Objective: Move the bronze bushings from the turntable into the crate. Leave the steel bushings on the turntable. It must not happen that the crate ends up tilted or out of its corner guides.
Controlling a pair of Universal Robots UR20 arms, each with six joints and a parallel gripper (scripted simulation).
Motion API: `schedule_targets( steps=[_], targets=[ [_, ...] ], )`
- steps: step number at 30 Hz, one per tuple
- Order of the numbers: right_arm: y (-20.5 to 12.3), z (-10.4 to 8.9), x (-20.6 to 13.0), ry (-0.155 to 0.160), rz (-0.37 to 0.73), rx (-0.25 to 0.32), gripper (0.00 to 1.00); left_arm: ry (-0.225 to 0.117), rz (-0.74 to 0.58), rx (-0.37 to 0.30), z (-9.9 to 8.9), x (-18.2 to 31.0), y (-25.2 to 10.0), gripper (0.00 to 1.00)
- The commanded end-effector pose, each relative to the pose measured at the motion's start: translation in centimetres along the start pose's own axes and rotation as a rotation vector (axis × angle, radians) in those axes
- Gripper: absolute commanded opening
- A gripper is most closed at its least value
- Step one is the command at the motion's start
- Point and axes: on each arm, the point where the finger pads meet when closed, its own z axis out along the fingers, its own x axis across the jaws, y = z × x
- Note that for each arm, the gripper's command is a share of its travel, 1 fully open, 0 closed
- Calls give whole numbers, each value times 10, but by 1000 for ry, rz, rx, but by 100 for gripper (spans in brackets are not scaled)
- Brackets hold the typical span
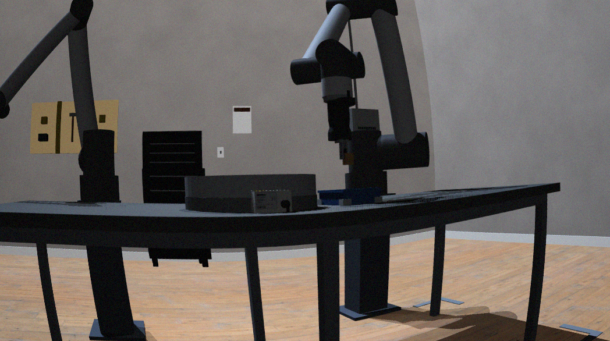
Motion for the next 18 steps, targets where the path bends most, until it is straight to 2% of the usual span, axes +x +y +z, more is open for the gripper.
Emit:
schedule_targets(
  steps=[1,7,9,18],
  targets=[
    [1,-1,0,0,0,-1,100,1,0,1,-1,0,0,0],
    [1,-1,0,0,0,-1,100,1,0,1,16,0,0,0],
    [1,-1,0,0,0,-1,100,1,0,1,16,0,0,0],
    [1,-1,0,0,0,-1,100,1,0,1,66,0,0,0]
  ],
)
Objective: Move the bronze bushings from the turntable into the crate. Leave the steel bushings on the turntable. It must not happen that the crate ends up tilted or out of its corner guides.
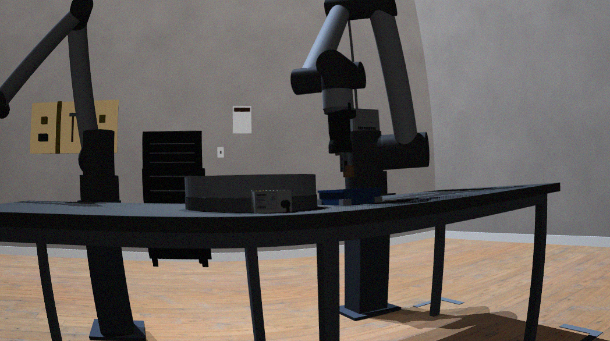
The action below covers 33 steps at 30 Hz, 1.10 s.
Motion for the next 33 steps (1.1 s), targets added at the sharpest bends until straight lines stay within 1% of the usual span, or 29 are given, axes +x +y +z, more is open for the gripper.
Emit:
schedule_targets(
  steps=[1,3,6,33],
  targets=[
    [1,-1,0,0,0,-1,100,1,0,2,28,1,-1,0],
    [1,-1,0,0,0,-1,100,1,0,2,33,1,-1,0],
    [1,-1,0,0,0,-1,100,1,0,2,36,1,-1,0],
    [1,-1,0,0,0,-1,100,1,0,2,36,1,-1,0]
  ],
)
